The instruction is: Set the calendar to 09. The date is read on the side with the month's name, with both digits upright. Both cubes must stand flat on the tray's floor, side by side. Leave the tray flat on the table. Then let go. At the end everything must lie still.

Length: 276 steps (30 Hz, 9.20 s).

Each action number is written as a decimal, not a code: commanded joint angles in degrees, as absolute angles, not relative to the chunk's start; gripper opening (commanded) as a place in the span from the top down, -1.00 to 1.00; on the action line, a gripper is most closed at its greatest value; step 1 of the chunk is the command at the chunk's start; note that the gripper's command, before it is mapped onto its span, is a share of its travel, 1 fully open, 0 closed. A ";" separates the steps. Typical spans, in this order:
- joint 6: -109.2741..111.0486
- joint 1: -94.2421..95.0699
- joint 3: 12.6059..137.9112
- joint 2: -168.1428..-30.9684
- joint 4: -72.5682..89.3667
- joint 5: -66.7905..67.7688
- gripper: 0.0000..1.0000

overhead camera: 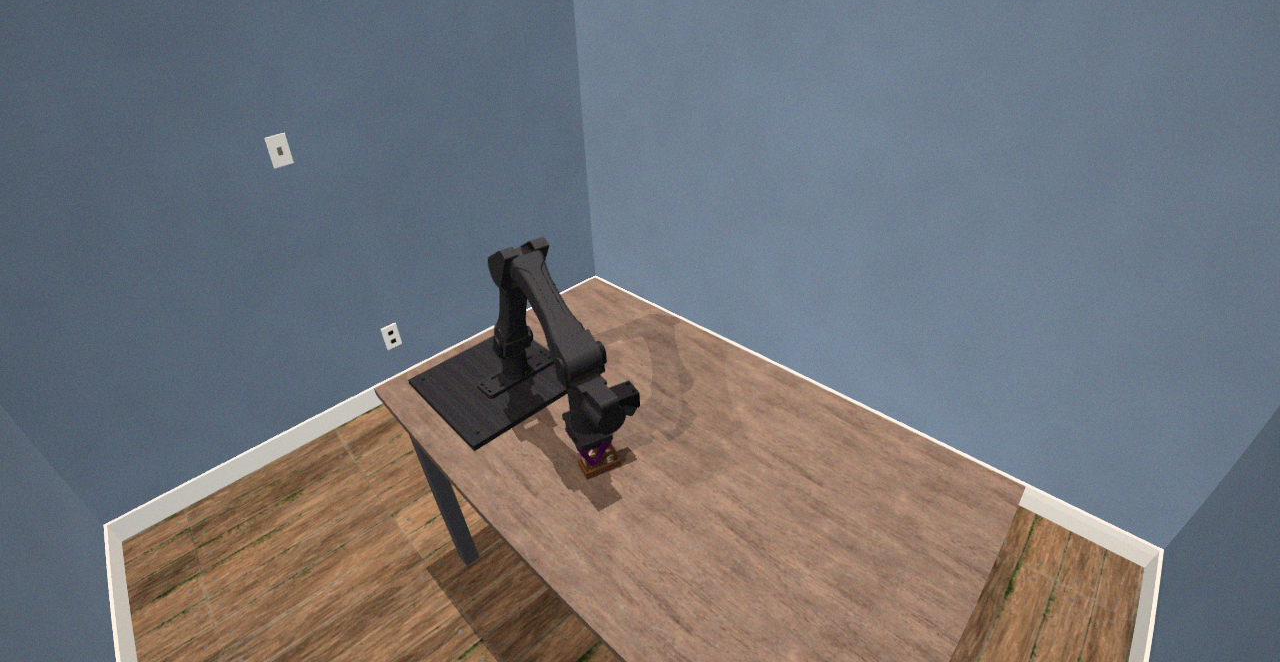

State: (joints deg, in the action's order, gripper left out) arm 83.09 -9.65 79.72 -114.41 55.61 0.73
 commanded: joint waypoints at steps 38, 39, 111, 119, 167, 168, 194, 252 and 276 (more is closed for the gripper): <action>83.06 -9.63 78.97 -114.60 53.98 0.16 0.45; 83.06 -9.63 78.97 -114.60 53.98 0.16 0.45; 83.06 -9.63 78.96 -114.61 53.97 0.16 0.30; 83.06 -9.63 78.96 -114.61 53.97 0.16 0.14; 83.02 -9.59 93.91 -110.29 73.23 0.16 -1.00; 83.02 -9.59 93.91 -110.29 73.23 0.16 -1.00; 83.02 -9.59 93.91 -110.29 73.23 0.16 -1.00; 83.02 -9.59 93.91 -110.29 73.23 0.16 -1.00; 83.02 -9.59 93.91 -110.29 73.23 0.16 -1.00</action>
State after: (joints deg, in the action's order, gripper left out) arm 83.07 -9.65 93.38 -111.24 73.14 0.73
